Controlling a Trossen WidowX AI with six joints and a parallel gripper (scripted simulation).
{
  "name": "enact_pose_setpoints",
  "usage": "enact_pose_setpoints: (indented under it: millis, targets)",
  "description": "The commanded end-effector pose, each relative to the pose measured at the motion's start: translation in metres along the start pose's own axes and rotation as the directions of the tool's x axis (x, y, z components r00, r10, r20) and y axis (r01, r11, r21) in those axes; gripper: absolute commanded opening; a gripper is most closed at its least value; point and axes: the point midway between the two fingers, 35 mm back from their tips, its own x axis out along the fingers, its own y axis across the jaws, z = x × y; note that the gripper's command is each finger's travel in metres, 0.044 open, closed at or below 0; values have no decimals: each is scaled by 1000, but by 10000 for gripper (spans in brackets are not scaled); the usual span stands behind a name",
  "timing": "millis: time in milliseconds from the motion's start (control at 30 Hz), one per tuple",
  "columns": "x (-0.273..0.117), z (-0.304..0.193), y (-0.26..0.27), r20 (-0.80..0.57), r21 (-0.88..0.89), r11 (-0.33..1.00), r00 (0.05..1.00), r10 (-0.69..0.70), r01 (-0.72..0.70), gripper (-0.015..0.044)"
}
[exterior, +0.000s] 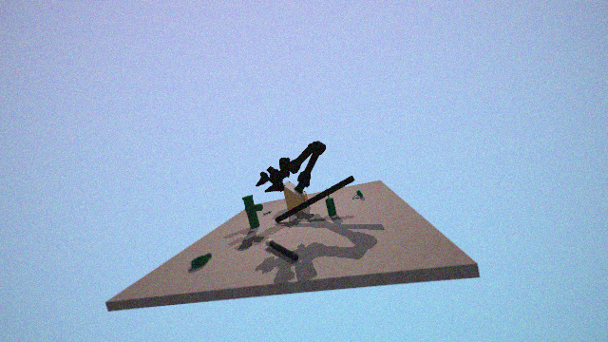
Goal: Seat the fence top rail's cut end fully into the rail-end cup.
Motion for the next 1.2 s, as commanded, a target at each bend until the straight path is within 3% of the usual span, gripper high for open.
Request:
enact_pose_setpoints:
  millis: [0, 167, 367, 433, 667, 1167]
  targets:
    - [0, -1, -1, -12, -6, 1000, 1000, 2, -2, 426]
    - [-15, -33, -20, -307, -88, 988, 947, 98, -130, 440]
    - [-73, -53, -23, -544, 36, 917, 762, 352, -398, 440]
    - [-98, -50, -19, -556, 119, 870, 694, 457, -478, 440]
    - [-128, -39, -13, -524, 222, 800, 624, 580, -557, 440]
    - [-126, -38, -16, -522, 188, 792, 624, 581, -580, 440]
